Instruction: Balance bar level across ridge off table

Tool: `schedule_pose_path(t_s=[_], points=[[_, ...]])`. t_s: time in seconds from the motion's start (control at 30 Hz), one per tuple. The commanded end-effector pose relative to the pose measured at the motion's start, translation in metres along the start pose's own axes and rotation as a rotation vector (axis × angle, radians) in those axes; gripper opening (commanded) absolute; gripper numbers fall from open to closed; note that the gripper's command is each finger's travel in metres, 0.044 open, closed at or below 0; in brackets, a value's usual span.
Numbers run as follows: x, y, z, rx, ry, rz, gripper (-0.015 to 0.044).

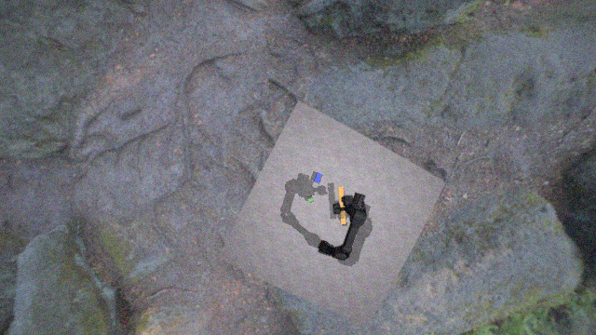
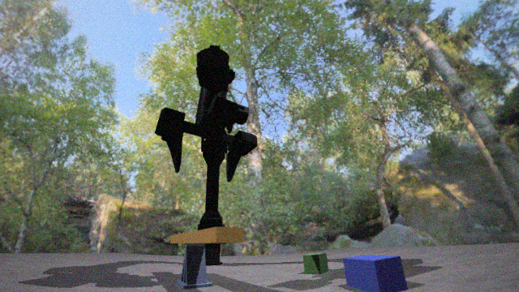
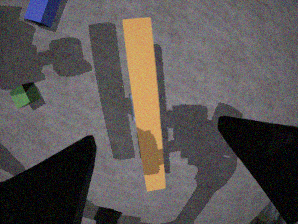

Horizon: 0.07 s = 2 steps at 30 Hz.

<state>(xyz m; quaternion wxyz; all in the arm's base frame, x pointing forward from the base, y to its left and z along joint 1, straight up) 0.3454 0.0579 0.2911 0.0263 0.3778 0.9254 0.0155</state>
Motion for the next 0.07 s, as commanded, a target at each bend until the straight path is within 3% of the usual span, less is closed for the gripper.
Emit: schedule_pose_path(t_s=[0.0, 0.03], points=[[0.0, 0.0, -0.0003, 0.001, 0.001, 0.0, 0.044], [0.0, 0.0, -0.0003, 0.001, 0.001, 0.0, 0.044]])
Point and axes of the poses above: the point midway between the two fingers, 35 mm back from their tips, its own z axis out along the fingers, its own x axis across the jaws, y = z × x, the point moved 8 cm from there along -z, back along the fingers, and after that the axes turned 13 degrees about -z, right-handed, at the moved point
